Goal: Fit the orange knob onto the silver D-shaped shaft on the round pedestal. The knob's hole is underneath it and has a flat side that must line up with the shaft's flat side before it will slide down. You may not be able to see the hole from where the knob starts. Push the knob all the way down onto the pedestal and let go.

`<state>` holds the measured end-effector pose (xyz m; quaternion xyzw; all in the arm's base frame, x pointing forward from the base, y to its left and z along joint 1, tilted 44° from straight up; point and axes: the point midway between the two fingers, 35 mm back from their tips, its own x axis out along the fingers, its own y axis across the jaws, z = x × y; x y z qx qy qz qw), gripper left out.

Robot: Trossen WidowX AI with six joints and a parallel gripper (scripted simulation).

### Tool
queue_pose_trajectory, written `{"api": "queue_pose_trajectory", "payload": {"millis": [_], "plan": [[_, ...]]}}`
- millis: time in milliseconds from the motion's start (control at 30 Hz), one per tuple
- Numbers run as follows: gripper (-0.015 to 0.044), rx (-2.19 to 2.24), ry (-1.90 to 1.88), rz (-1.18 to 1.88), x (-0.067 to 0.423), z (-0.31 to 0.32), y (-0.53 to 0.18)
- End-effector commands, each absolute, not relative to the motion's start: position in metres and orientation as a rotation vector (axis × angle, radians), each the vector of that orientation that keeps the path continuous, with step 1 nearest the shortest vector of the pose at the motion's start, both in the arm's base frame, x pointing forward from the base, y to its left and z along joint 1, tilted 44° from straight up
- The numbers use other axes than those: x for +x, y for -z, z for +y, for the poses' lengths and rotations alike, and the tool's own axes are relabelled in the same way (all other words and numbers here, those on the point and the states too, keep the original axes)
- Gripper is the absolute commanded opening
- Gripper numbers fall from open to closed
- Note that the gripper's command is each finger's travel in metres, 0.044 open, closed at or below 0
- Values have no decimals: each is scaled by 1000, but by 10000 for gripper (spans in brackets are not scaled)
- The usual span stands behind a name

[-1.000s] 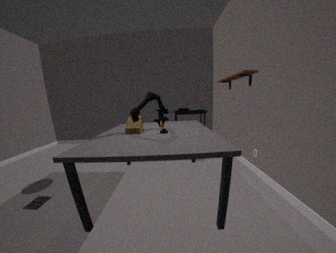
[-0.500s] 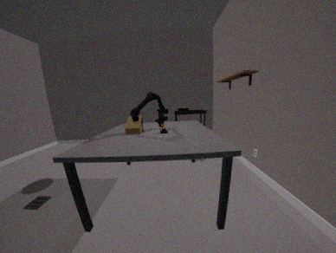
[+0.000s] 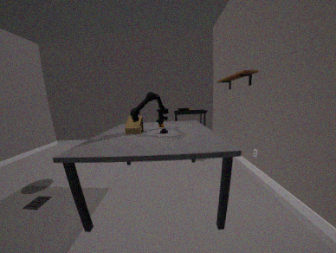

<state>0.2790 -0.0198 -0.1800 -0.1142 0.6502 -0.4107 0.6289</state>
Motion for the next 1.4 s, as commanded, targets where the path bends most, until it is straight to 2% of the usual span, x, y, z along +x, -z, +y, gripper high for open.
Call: {"api": "queue_pose_trajectory", "payload": {"millis": [0,467,933,1167,1367], "plan": [[179,-358,839,1560,279,-19,180],[179,-538,644,1669,279,-19,180],[179,-875,238,1828,279,-19,180],[179,-895,212,1835,279,-19,180],[179,-1023,41,1877,279,-19,180]]}}
